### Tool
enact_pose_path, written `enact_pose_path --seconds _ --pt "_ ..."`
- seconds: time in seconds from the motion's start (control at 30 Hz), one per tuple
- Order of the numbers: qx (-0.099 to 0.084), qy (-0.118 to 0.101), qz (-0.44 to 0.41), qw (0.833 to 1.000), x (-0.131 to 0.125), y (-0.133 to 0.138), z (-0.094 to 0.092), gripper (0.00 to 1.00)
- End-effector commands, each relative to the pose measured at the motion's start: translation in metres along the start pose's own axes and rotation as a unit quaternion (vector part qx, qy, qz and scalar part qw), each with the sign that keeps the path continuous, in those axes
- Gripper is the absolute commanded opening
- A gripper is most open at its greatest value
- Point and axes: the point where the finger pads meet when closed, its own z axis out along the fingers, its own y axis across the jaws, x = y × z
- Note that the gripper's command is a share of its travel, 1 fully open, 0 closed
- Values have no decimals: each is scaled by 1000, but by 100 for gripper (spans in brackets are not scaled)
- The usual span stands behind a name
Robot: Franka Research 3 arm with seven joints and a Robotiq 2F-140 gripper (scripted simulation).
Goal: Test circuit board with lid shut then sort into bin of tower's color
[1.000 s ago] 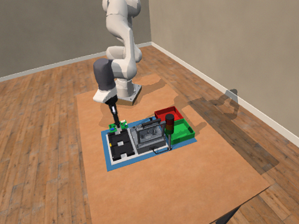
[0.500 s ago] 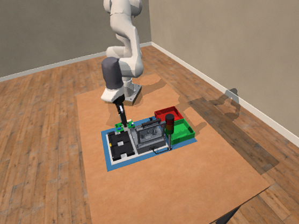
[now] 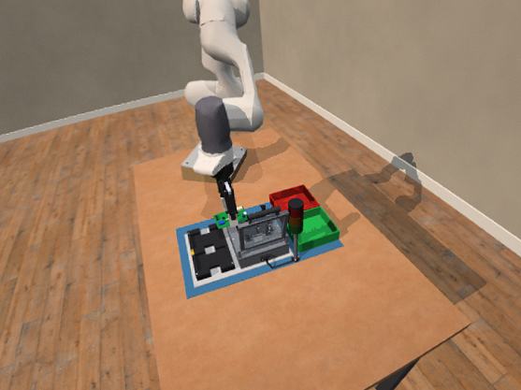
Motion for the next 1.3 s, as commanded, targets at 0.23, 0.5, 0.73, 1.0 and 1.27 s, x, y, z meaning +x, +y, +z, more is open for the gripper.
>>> enact_pose_path --seconds 0.23,0.5,0.73,1.0,1.27 --pt "-1 0 23 1000 -27 -10 -3 46" --pt "-1 0 23 1000 -47 -18 -4 46" --pt "-1 0 23 1000 -56 -22 -5 46" --pt "-1 0 23 1000 -65 -26 -5 46" --pt "-1 0 23 1000 -67 -27 -6 46"
